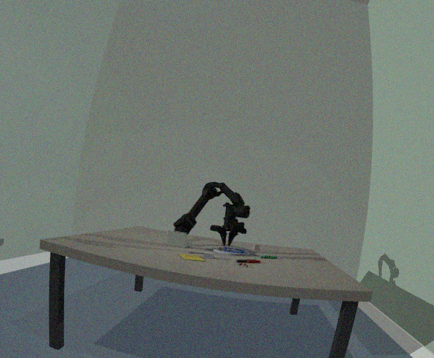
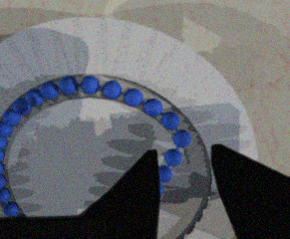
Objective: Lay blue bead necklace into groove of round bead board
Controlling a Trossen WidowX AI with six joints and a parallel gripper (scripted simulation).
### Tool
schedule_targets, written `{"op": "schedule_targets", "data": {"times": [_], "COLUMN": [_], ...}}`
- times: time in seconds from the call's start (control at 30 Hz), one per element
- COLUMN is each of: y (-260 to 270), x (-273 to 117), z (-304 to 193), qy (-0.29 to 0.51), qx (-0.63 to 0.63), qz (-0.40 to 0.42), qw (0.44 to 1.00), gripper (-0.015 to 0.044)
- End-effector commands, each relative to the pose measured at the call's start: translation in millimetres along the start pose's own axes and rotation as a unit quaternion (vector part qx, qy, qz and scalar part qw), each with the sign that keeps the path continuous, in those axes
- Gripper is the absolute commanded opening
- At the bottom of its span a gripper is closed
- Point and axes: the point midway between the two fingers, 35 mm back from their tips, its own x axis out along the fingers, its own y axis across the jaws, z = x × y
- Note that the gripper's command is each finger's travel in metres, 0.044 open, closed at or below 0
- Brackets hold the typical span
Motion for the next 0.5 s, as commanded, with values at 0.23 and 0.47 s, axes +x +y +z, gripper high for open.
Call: {"op": "schedule_targets", "data": {"times": [0.23,0.47], "y": [-1,-1], "x": [16,27], "z": [-2,-4], "qy": [0.005,0.007], "qx": [0.004,0.005], "qz": [0.000,0.000], "qw": [1.000,1.000], "gripper": [0.0120,0.0120]}}
